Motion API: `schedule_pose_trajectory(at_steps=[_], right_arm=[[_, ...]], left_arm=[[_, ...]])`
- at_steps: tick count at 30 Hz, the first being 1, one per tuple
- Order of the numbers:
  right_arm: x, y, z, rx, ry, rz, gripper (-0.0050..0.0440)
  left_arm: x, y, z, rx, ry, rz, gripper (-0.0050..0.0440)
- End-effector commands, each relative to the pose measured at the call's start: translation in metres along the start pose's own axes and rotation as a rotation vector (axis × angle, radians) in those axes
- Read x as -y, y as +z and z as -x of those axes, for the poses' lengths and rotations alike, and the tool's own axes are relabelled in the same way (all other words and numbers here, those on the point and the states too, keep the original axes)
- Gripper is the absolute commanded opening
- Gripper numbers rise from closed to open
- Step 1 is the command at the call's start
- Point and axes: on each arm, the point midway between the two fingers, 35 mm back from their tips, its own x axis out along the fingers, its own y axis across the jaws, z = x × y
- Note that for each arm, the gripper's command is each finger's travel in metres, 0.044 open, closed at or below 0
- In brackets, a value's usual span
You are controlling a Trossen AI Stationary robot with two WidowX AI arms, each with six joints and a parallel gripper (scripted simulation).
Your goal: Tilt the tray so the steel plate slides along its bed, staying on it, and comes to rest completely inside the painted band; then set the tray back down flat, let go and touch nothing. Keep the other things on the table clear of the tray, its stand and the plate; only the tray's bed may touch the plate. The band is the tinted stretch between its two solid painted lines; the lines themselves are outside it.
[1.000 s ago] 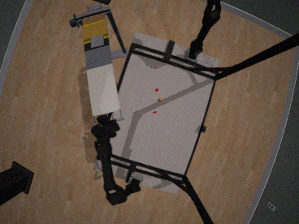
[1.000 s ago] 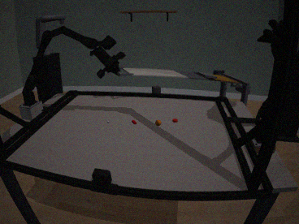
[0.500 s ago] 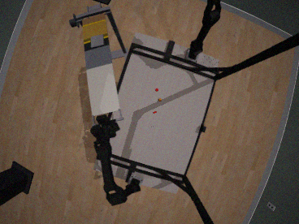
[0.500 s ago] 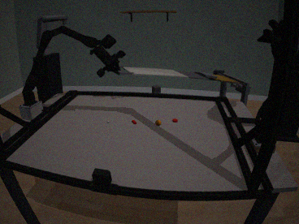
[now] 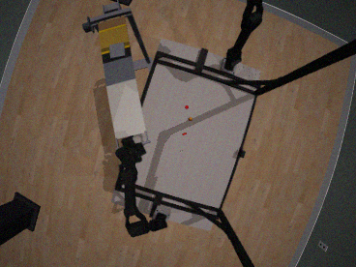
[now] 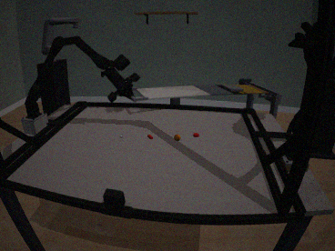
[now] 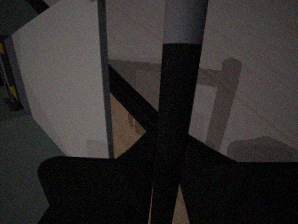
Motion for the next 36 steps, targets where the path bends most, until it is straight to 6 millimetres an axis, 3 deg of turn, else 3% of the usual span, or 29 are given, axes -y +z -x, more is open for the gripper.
schedule_pose_trajectory(at_steps=[1, 18, 36], right_arm=[[0.000, 0.000, 0.000, 0.002, 0.002, 0.001, 0.0440], [0.000, 0.000, 0.000, 0.002, 0.002, 0.001, 0.0440], [0.000, 0.000, 0.000, 0.002, 0.002, 0.001, 0.0440]], left_arm=[[-0.007, -0.001, 0.008, -0.004, -0.005, -0.001, 0.0000], [-0.033, -0.001, 0.038, -0.004, 0.016, -0.001, 0.0000], [-0.041, -0.001, 0.046, -0.004, 0.034, -0.001, 0.0000]])
